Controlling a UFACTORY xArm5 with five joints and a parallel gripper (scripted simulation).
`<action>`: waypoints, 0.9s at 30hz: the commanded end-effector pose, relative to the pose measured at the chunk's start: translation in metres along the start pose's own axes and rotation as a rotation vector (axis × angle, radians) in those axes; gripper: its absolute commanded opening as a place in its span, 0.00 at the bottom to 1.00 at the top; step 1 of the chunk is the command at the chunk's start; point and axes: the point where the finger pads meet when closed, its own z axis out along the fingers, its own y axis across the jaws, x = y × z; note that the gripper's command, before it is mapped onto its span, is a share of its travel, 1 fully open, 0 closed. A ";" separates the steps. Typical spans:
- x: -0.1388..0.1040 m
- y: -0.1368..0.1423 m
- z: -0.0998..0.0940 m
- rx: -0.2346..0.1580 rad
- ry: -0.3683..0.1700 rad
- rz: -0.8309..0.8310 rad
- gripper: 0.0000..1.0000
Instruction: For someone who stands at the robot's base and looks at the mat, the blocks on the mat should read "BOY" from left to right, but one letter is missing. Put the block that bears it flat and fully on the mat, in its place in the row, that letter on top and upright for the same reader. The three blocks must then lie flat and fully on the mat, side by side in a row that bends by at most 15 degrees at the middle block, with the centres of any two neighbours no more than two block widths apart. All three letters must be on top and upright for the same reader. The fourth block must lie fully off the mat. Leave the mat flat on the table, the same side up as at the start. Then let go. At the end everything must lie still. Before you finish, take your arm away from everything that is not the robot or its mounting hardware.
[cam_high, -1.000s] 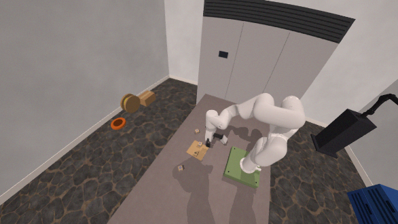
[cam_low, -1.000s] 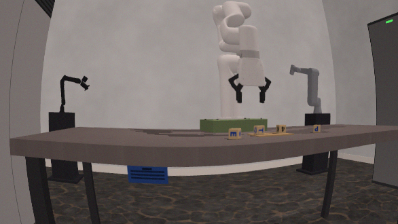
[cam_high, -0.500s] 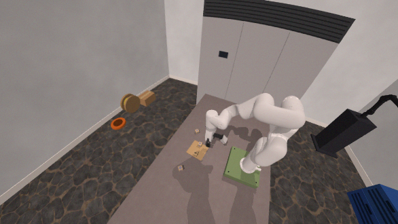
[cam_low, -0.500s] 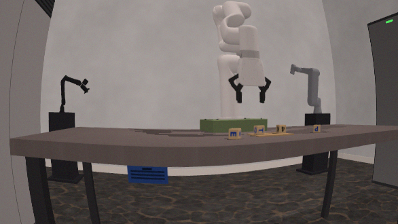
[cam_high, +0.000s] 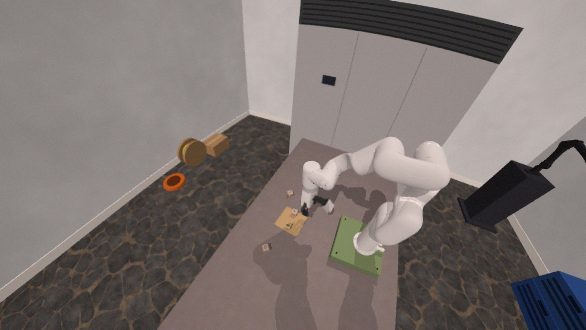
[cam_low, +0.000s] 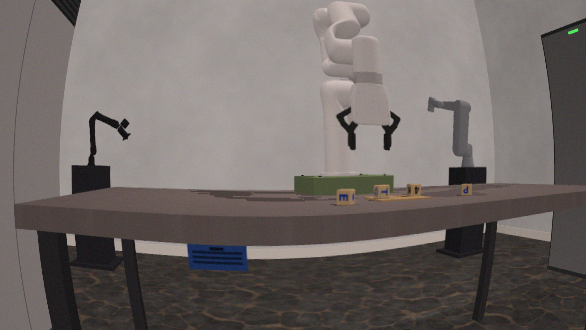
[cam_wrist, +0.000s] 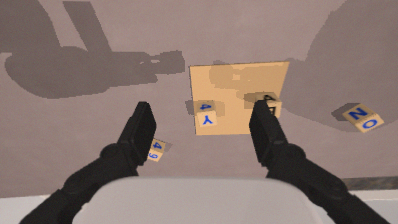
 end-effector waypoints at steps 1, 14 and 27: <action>-0.004 0.001 -0.007 0.000 -0.007 0.112 1.00; -0.011 0.004 -0.021 -0.002 -0.017 0.373 1.00; -0.018 0.007 -0.036 -0.007 -0.026 0.640 1.00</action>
